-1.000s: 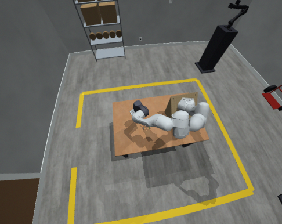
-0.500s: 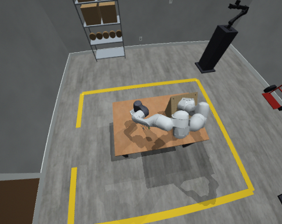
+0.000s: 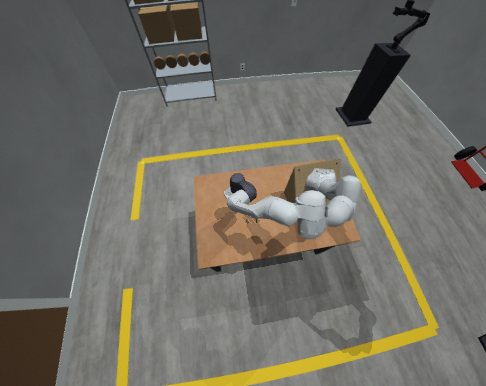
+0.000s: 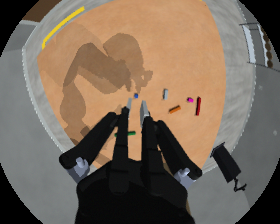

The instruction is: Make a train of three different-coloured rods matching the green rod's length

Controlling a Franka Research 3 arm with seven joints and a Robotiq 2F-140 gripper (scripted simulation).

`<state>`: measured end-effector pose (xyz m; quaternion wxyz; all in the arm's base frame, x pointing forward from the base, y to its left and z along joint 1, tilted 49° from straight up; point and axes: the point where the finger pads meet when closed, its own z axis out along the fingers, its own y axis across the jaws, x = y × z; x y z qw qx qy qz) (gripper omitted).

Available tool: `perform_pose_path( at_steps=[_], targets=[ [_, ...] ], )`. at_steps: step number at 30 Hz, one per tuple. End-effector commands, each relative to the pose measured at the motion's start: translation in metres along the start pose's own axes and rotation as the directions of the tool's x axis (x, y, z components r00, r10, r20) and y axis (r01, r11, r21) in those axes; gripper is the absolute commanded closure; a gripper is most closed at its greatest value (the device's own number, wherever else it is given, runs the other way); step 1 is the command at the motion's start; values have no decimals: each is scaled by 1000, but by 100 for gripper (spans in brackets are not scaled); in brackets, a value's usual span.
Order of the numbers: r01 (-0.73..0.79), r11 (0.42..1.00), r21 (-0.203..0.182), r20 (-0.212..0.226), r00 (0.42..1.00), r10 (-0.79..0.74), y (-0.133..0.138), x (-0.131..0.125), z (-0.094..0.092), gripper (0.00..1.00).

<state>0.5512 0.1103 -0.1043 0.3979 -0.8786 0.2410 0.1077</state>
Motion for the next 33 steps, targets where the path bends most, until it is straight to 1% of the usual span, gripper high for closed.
perform_pose_path(
  at_steps=[1,12,27,29,33],
  targets=[
    [9,1000,-1,-1,1000,-9,0,0,2,85],
    [9,1000,-1,0,1000,-9,0,0,11,85],
    [9,1000,-1,0,1000,-9,0,0,34,85],
    [9,1000,-1,0,1000,-9,0,0,34,85],
    [9,1000,-1,0,1000,-9,0,0,40,85]
  ],
)
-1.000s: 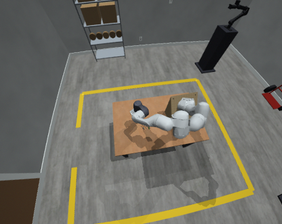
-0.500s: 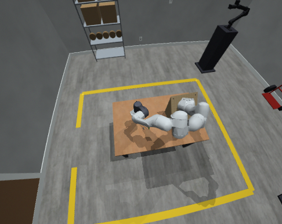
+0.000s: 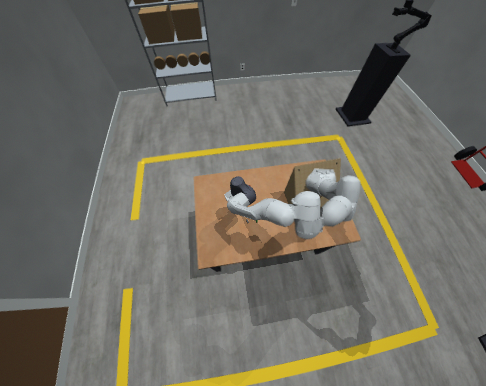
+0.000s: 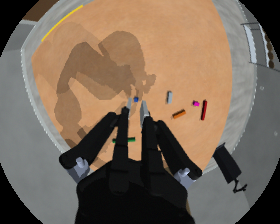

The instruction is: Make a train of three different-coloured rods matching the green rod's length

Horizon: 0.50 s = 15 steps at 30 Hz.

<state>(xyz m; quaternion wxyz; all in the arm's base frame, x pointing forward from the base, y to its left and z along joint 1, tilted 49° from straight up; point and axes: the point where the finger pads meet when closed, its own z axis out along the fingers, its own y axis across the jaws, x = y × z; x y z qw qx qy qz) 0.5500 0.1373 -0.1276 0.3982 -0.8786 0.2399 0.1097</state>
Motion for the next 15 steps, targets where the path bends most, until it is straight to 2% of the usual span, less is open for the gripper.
perform_pose_path(
  at_steps=[1,15],
  targets=[
    [8,1000,0,-5,1000,-8,0,1,6,85],
    [8,1000,0,-5,1000,-8,0,2,15,85]
  ],
)
